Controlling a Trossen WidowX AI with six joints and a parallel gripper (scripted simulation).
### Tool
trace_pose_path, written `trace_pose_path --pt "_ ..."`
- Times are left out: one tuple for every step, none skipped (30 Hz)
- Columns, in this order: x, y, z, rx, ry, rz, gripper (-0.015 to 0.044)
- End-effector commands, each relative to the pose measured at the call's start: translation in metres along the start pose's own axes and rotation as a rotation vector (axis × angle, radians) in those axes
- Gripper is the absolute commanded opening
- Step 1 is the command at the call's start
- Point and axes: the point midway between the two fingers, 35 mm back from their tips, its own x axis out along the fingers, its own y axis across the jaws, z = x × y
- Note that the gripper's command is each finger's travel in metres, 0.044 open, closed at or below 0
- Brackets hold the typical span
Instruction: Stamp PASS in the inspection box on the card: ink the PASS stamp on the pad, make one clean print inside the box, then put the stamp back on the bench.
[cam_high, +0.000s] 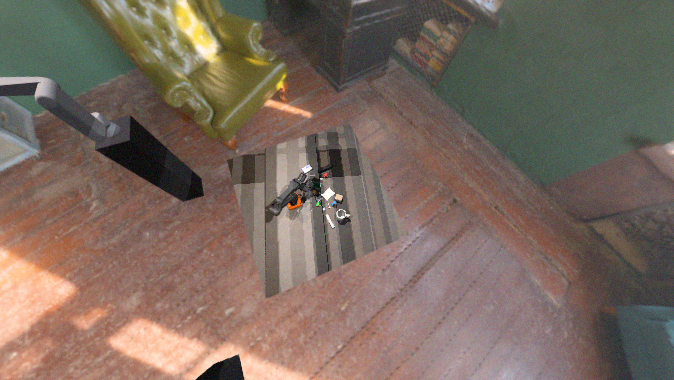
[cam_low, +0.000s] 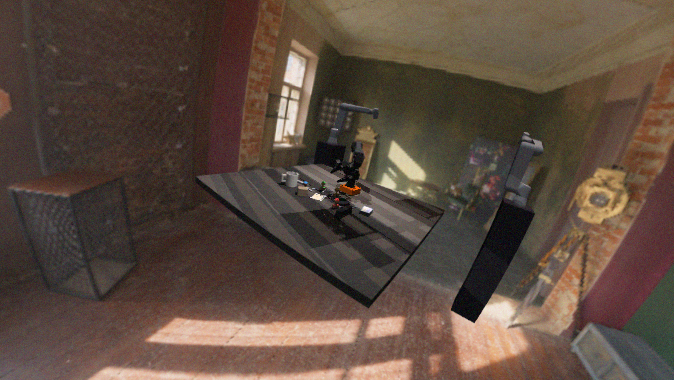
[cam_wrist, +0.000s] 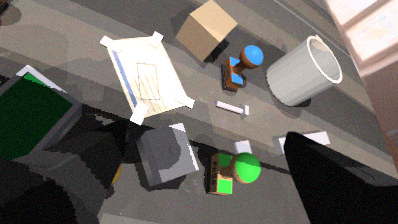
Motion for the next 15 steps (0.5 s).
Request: trace_pose_path --pt "0.000 0.000 0.000 -0.004 0.008 -0.001 0.0374" --pt "0.002 -0.002 0.000 -0.017 0.032 -0.003 0.0348" --pt "0.004 -0.004 0.000 -0.036 0.072 -0.005 0.0321" --pt "0.006 -0.007 -0.001 -0.058 0.121 -0.005 0.0295" --pt "0.008 -0.010 -0.001 -0.077 0.170 -0.002 0.0269" --pt "0.011 -0.013 -0.002 -0.094 0.219 0.004 0.0243" --pt "0.013 -0.016 -0.002 -0.108 0.268 0.012 0.0224" --pt "0.016 -0.019 -0.003 -0.119 0.315 0.023 0.0224" --pt "0.018 -0.022 -0.003 -0.128 0.362 0.037 0.0224" --pt "0.021 -0.025 -0.004 -0.135 0.408 0.053 0.0224" --pt "0.023 -0.028 -0.005 -0.141 0.452 0.072 0.0224" --pt "0.025 -0.031 -0.005 -0.144 0.496 0.094 0.0224" --pt "0.028 -0.035 -0.006 -0.145 0.537 0.118 0.0224" --pt "0.030 -0.038 -0.007 -0.143 0.576 0.144 0.0224" --pt "0.033 -0.041 -0.008 -0.139 0.613 0.172 0.0224"
